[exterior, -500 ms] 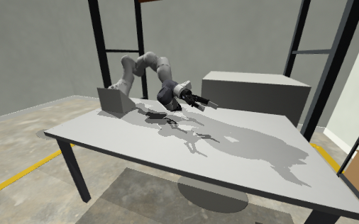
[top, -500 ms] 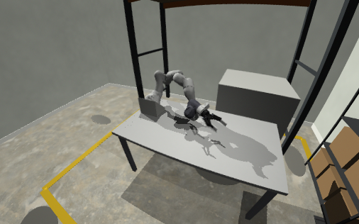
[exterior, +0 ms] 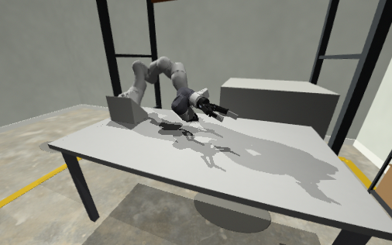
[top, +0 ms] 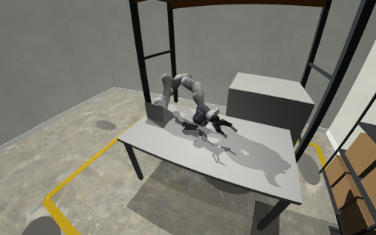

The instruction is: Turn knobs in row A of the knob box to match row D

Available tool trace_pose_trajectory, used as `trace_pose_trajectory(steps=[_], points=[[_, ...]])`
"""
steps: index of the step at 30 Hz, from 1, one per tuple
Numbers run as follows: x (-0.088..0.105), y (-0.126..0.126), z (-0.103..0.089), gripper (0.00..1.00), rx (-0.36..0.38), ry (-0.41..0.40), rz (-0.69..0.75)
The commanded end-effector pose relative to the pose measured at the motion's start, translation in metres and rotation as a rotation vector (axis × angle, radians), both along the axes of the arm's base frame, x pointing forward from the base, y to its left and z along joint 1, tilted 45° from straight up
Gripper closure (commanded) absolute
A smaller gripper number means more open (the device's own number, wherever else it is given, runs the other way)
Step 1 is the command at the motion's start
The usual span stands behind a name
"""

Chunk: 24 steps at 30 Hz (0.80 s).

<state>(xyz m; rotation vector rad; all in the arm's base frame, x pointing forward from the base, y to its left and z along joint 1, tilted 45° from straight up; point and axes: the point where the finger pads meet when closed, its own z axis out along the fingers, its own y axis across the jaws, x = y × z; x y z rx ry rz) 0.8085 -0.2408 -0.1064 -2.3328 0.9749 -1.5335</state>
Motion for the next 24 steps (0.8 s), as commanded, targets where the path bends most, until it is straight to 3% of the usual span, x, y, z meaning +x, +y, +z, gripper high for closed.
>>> trace_pose_trajectory(steps=[1, 10, 15, 19, 20, 24], points=[[0.0, 0.0, 0.0, 0.0, 0.0, 0.0, 0.0], [-0.013, 0.012, 0.007, 0.0, -0.001, 0.02, 0.058], [-0.05, 0.047, 0.026, 0.0, 0.009, 0.068, 0.206], [-0.062, 0.056, 0.031, 0.0, 0.012, 0.082, 0.248], [-0.075, 0.069, 0.038, 0.0, 0.015, 0.1, 0.302], [-0.099, 0.09, 0.049, 0.0, 0.02, 0.13, 0.392]])
